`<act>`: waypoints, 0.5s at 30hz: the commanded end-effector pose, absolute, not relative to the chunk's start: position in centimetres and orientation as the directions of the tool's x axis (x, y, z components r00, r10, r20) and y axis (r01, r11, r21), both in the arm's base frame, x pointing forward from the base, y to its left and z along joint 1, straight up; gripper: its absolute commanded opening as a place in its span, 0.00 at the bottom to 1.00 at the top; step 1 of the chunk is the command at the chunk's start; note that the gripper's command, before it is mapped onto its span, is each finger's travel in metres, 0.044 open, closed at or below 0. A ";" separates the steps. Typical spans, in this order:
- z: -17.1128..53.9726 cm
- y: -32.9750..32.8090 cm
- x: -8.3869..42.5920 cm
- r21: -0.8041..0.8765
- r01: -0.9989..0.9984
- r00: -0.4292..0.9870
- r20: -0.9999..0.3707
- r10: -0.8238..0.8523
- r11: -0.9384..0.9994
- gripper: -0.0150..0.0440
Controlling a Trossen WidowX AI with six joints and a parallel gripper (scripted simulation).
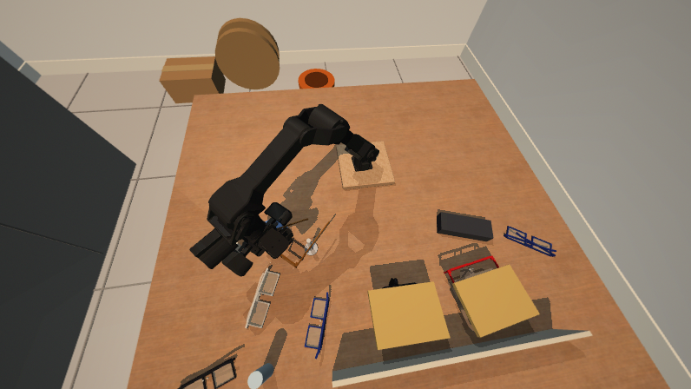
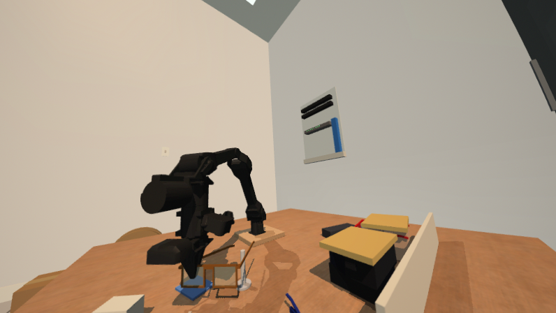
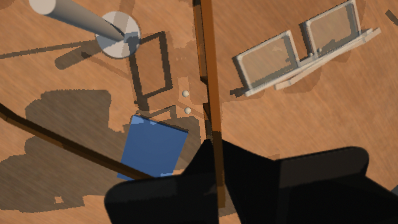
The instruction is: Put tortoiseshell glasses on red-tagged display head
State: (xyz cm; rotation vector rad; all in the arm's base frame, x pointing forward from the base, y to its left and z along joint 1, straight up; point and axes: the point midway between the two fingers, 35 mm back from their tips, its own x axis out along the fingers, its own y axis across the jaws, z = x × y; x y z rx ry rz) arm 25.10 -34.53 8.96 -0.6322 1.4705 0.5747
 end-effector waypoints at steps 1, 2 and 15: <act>9.9 -34.5 25.3 -0.044 -0.694 0.032 -0.999 -0.030 0.718 0.25; 10.2 -34.5 25.3 -0.044 -0.694 0.032 -0.999 -0.030 0.718 0.25; 14.8 -34.1 25.3 -0.043 -0.694 0.032 -0.999 -0.030 0.718 0.25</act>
